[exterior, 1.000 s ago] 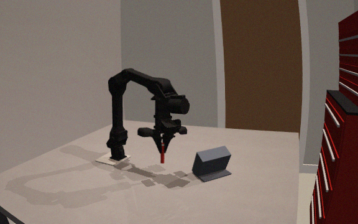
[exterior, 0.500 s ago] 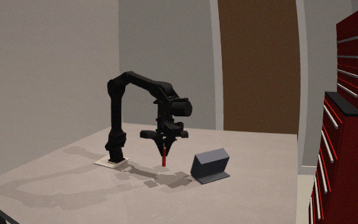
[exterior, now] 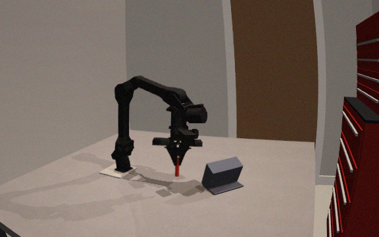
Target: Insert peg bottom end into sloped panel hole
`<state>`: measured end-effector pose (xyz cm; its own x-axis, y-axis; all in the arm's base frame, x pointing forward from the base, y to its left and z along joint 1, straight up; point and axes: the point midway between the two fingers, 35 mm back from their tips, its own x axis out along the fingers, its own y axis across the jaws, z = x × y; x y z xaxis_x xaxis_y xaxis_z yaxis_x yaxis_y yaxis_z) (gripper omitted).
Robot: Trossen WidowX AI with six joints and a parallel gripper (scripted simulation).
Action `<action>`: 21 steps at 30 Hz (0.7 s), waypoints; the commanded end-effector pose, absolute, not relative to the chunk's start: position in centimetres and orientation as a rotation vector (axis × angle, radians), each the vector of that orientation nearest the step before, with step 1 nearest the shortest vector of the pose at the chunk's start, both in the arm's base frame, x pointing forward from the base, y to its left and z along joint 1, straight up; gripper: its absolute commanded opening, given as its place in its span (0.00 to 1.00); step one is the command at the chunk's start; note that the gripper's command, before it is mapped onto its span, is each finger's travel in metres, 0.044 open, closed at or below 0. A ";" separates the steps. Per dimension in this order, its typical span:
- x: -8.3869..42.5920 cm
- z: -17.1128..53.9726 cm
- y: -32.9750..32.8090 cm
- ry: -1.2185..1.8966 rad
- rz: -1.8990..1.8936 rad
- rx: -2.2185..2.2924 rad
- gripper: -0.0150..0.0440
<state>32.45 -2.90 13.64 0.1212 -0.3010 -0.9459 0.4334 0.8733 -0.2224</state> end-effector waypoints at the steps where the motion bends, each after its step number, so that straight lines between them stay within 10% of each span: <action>1: 32.5 13.4 -2.6 1.337 -0.546 0.097 0.25; 21: 33.4 13.0 -0.7 1.260 -0.557 -0.001 0.25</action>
<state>33.38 -0.91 13.17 0.1854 -0.3840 -0.9045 0.3987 0.8707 -0.2880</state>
